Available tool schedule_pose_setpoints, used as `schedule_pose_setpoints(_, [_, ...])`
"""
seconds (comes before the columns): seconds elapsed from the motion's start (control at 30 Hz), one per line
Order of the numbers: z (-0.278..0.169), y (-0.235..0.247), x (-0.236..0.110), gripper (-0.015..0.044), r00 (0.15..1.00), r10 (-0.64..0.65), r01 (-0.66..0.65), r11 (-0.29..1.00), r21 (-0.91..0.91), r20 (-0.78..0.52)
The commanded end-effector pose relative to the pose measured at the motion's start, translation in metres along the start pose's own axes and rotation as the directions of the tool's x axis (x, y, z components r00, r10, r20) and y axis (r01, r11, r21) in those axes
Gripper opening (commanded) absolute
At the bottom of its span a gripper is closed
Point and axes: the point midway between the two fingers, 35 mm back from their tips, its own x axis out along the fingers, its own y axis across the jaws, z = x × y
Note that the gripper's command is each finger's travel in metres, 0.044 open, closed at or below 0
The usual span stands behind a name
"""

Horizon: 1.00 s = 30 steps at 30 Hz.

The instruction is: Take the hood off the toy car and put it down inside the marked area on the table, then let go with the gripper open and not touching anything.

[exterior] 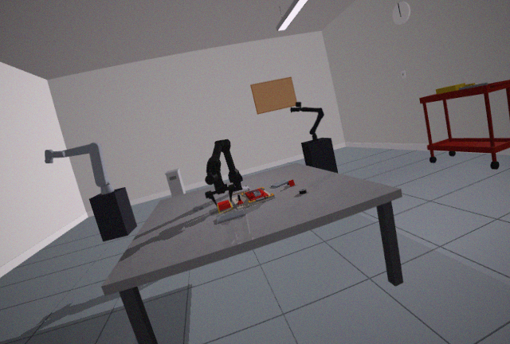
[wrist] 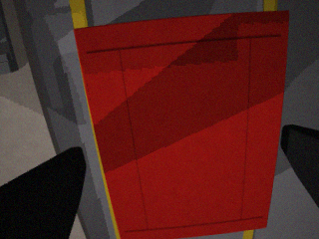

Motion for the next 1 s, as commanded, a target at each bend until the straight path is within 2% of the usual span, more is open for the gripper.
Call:
schedule_pose_setpoints(0.0, [0.005, -0.002, -0.026, 0.044, 1.0, -0.01, 0.01, 1.0, -0.002, 0.014])
schedule_pose_setpoints(0.1, [0.004, -0.001, -0.058, 0.044, 1.0, -0.01, 0.01, 1.0, -0.002, 0.011])
schedule_pose_setpoints(0.17, [0.003, -0.001, -0.067, 0.044, 1.0, -0.011, 0.011, 1.0, -0.002, 0.01])
schedule_pose_setpoints(0.97, [0.003, -0.001, -0.067, 0.044, 1.0, -0.011, 0.011, 1.0, -0.002, 0.01])
